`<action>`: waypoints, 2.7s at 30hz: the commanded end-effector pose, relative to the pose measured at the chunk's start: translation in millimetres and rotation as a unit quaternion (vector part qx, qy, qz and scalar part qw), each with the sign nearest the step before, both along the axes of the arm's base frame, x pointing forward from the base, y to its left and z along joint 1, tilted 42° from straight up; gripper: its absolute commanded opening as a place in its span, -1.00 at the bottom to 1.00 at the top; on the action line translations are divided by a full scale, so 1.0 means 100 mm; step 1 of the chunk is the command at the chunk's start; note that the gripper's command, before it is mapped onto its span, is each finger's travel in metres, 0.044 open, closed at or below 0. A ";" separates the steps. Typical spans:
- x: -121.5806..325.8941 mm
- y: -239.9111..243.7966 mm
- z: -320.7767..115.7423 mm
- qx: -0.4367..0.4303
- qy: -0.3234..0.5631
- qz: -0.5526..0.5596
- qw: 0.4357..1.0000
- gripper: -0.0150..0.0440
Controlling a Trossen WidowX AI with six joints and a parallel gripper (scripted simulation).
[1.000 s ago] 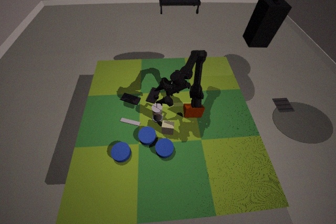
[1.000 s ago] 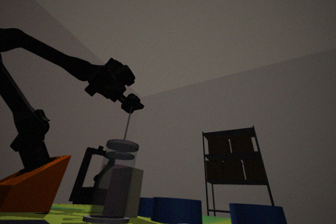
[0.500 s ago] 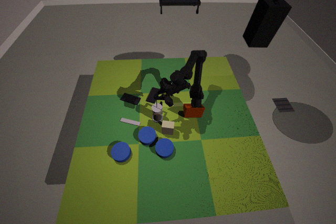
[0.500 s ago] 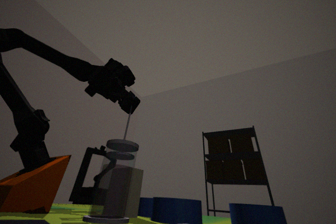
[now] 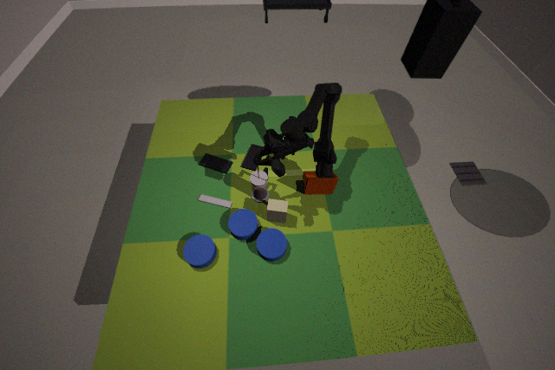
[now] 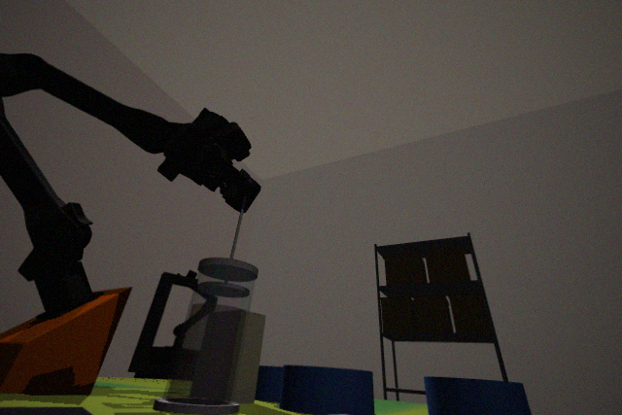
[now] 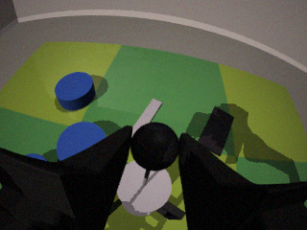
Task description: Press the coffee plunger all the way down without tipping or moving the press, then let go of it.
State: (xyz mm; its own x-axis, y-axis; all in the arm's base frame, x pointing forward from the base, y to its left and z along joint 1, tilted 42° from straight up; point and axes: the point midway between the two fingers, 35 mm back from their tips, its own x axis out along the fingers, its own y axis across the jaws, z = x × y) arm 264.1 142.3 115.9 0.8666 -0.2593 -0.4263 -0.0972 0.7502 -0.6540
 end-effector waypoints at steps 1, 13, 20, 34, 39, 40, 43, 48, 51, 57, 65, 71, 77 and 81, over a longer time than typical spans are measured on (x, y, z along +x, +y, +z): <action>0.00 -0.06 -0.10 -0.002 0.008 -0.001 1.000 -0.06; 0.03 -0.17 -0.27 -0.002 0.010 -0.002 1.000 -0.06; 0.05 -0.23 -0.36 -0.001 0.011 -0.002 1.000 -0.06; 0.08 -0.38 -0.54 -0.001 0.010 -0.001 1.000 -0.06; 0.10 -0.44 -0.60 -0.002 0.010 -0.001 1.000 -0.06; 0.10 -0.45 -0.61 -0.002 0.010 -0.001 1.000 -0.06; 0.11 -0.48 -0.64 -0.002 0.009 0.000 1.000 -0.06; 0.13 -0.54 -0.69 -0.003 0.008 0.000 1.000 -0.06; 0.16 -0.57 -0.72 -0.003 0.007 0.000 1.000 -0.06; 0.22 -0.57 -0.73 -0.004 0.006 0.000 1.000 -0.06; 0.26 -0.55 -0.74 -0.004 0.005 0.000 1.000 -0.06; 0.27 -0.55 -0.74 -0.004 0.005 0.000 1.000 -0.06; 0.27 -0.54 -0.74 -0.004 0.005 0.000 1.000 -0.06; 0.28 -0.53 -0.75 -0.004 0.005 0.000 1.000 -0.06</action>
